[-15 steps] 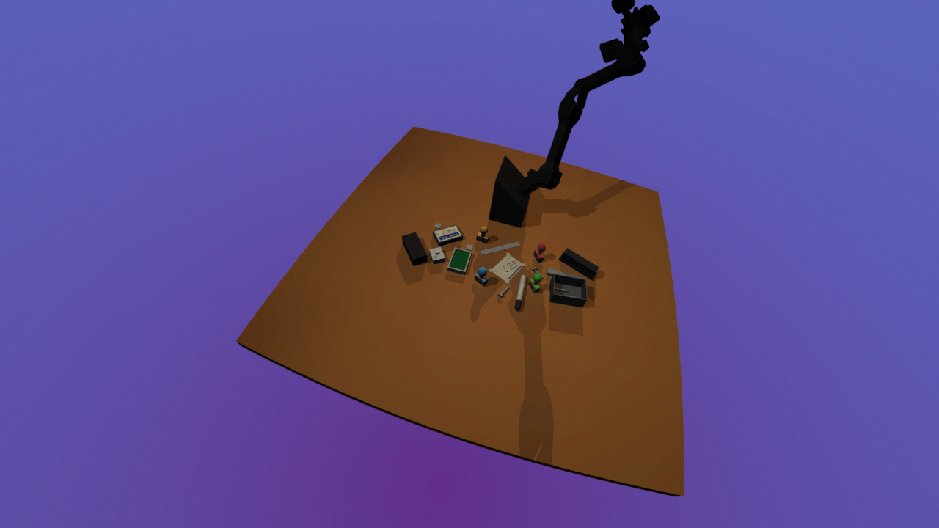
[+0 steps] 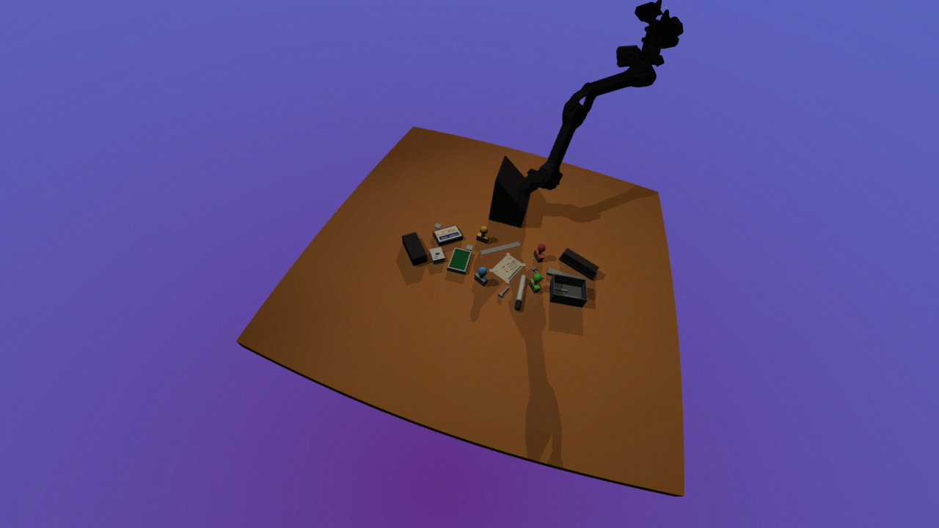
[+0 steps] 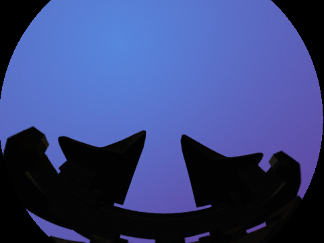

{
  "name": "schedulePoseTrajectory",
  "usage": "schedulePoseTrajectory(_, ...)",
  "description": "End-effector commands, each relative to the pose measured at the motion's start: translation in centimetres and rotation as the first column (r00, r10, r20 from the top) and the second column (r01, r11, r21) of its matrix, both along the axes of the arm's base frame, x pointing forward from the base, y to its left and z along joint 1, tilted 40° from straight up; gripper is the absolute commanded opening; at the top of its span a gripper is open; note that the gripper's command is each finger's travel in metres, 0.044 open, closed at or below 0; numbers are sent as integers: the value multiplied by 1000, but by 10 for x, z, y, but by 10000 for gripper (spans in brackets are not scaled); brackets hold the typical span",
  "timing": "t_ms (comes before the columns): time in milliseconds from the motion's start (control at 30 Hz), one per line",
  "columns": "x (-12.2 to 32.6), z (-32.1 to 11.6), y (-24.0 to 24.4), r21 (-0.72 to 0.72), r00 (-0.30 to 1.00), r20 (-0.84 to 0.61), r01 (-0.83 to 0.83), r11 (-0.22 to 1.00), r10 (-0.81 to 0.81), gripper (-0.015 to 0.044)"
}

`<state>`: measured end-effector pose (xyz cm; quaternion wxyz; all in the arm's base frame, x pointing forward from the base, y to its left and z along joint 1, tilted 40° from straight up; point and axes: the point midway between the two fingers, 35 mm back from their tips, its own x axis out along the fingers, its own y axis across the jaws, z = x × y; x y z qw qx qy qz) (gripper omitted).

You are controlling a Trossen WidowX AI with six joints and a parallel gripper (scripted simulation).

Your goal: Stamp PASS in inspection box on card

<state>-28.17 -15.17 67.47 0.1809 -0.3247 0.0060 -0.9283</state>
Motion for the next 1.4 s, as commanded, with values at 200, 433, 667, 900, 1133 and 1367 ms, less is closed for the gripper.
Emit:
schedulePoseTrajectory(200, 88, 57, 67, -36, 907, -339, 251, 967, -249, 221)
schedulePoseTrajectory(433, 157, 81, 113, -146, 737, -504, 440, 886, -449, 221)
schedulePoseTrajectory(667, 257, 93, 168, -368, 439, -593, 598, 712, -675, 221)
schedulePoseTrajectory(900, 346, 81, 199, -549, 104, -574, 687, 476, -812, 221)
schedulePoseTrajectory(1133, 440, 51, 229, -743, -179, -419, 631, 223, -890, 221)
schedulePoseTrajectory(1367, 543, -11, 247, -884, -439, -131, 457, -96, -889, 221)
